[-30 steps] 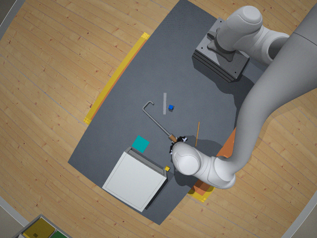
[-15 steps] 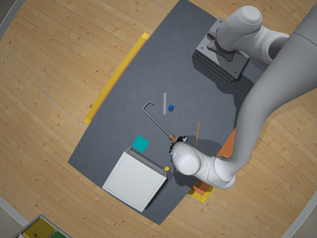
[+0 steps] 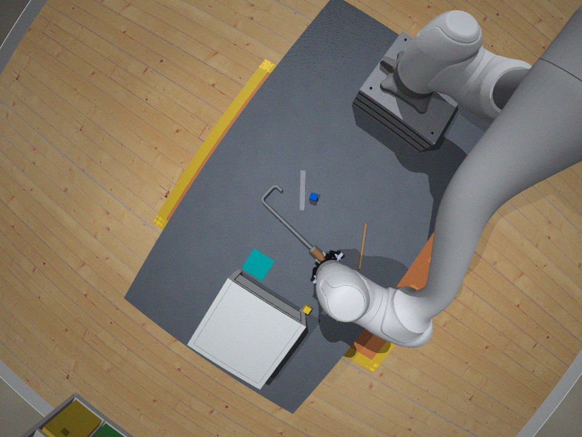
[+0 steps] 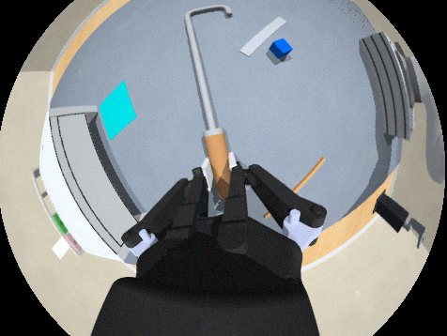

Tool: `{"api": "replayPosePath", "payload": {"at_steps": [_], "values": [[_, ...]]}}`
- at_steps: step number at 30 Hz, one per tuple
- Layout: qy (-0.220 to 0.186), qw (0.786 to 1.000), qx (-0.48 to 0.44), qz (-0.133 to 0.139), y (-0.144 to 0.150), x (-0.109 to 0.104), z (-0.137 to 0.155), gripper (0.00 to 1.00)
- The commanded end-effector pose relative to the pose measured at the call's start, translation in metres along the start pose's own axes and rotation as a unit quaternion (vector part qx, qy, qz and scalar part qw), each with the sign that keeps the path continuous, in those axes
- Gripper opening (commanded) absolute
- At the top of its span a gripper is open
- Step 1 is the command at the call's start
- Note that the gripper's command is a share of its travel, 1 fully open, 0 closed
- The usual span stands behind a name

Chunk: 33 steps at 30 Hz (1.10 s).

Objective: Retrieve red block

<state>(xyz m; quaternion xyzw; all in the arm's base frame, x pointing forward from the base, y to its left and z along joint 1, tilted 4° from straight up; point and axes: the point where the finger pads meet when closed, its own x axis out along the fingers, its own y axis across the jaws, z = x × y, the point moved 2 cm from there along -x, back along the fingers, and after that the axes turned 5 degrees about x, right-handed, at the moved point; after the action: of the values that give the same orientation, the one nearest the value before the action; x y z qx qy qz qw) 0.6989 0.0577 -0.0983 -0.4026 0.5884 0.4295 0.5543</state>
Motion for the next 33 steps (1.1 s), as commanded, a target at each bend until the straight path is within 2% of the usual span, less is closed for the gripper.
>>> {"api": "replayPosePath", "payload": {"at_steps": [1,22,33], "values": [[0.0,1.0,0.0,0.0,0.0,-0.0019,0.0001,0.0],[0.0,1.0,-0.011,0.0,0.0015,-0.0027,-0.0003,0.0],[0.0,0.998,-0.063,0.0,0.009,-0.0027,-0.0024,0.0]]}}
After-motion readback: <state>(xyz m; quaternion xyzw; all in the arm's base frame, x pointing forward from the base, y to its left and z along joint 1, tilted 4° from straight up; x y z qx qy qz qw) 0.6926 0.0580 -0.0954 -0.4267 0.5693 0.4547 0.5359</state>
